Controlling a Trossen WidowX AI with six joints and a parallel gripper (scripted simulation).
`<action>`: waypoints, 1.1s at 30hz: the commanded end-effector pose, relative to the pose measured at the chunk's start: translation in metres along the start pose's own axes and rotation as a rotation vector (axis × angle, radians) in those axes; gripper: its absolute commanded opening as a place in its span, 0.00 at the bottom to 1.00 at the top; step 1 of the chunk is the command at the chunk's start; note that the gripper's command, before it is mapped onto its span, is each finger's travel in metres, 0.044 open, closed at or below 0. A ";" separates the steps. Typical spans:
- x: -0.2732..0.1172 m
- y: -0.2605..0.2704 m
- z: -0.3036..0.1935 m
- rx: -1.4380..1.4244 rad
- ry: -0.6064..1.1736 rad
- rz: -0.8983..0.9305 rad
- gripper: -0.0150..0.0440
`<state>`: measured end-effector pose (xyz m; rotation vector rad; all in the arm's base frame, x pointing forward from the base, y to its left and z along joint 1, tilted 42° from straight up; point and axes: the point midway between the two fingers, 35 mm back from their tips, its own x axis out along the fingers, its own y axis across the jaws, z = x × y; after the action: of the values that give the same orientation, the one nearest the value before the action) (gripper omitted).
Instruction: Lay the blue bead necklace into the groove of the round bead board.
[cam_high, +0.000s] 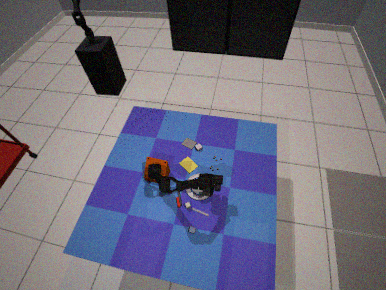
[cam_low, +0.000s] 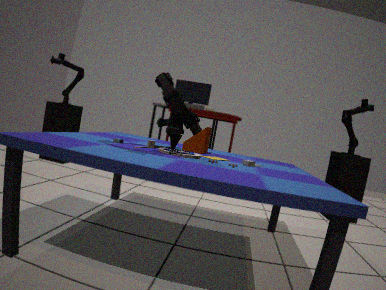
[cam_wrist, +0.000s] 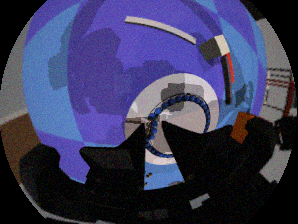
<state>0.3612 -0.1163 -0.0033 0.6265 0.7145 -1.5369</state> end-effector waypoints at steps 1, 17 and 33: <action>0.007 -0.002 -0.001 -0.009 -0.004 -0.006 0.46; 0.004 -0.001 -0.001 -0.002 0.000 -0.003 0.25; 0.004 -0.001 -0.001 -0.002 0.000 -0.003 0.25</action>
<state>0.3598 -0.1185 -0.0069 0.6233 0.7179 -1.5391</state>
